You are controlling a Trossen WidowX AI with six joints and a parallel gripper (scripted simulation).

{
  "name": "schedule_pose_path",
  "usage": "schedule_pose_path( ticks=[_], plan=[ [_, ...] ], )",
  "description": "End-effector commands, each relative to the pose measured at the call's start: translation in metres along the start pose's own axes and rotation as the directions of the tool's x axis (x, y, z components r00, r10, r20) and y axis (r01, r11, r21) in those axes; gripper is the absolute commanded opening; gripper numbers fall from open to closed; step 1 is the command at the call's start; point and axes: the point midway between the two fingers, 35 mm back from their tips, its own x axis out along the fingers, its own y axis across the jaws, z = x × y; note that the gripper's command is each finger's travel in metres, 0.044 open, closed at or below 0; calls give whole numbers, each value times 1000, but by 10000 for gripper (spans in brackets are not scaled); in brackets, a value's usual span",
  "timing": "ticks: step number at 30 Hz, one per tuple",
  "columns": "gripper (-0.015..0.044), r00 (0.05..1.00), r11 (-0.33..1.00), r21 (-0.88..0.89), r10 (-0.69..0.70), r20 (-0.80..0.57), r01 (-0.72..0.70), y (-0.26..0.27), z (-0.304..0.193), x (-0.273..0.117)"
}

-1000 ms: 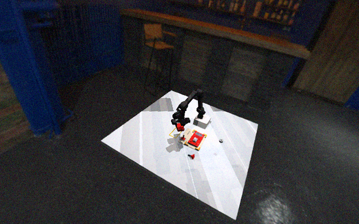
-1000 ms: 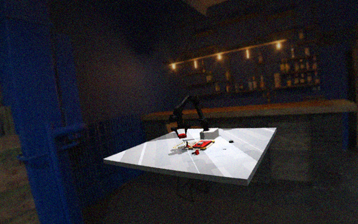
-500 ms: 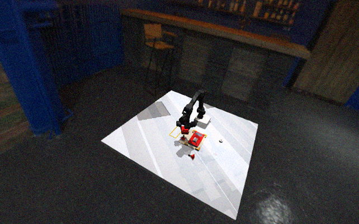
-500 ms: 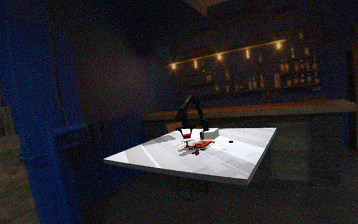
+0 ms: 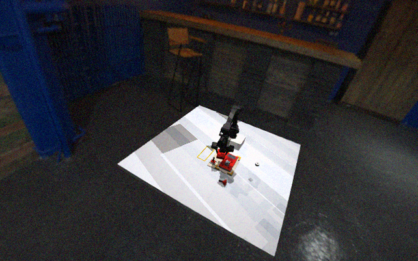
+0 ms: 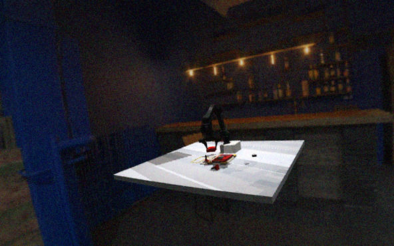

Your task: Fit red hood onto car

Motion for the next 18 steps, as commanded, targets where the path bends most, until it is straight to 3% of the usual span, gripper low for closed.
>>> schedule_pose_path(
  ticks=[1,18],
  plan=[
    [0,1000,998,70,-3,1,3,15,4,-1],
    [0,1000,954,301,-1,6,-1,72,12,-3]
  ],
)
